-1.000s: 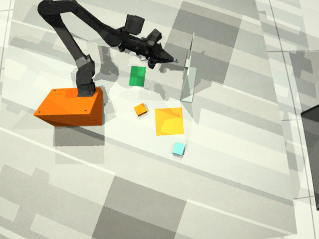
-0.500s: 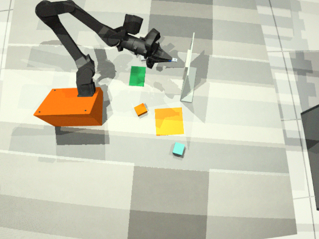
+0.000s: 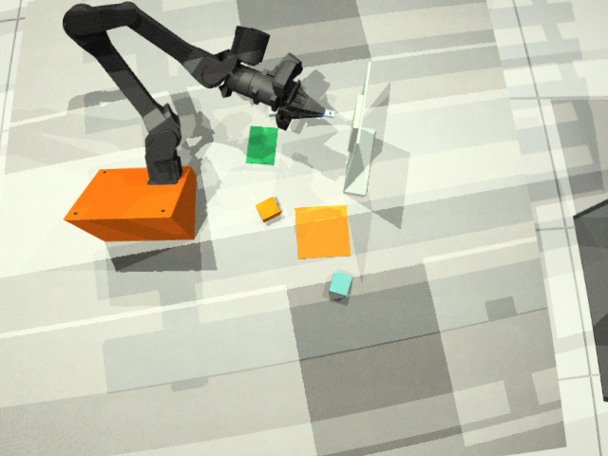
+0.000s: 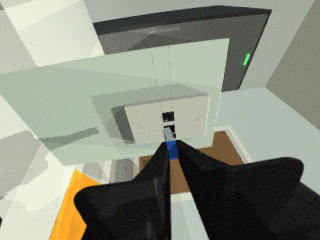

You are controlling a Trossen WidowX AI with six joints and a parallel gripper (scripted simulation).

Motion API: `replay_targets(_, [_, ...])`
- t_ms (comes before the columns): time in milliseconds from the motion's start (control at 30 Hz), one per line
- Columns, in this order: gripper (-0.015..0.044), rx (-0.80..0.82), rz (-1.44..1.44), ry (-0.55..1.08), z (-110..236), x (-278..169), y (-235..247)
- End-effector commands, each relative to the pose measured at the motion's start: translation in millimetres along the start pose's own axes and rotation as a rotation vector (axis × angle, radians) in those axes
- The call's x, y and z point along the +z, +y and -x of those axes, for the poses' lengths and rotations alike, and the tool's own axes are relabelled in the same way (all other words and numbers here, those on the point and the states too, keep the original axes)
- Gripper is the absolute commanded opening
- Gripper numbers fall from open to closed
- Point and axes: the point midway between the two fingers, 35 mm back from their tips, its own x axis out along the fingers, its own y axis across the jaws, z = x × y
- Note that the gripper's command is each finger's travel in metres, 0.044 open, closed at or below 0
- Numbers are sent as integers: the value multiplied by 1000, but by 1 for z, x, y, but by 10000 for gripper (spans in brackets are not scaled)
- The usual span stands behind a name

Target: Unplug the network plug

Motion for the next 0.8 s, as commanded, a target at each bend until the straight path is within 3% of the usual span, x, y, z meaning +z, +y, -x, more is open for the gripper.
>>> replay_targets(0, [0, -4, -3, 4, 2, -1, -1])
replay_targets(767, [0, -4, -3, 4, 12, -2, -1])
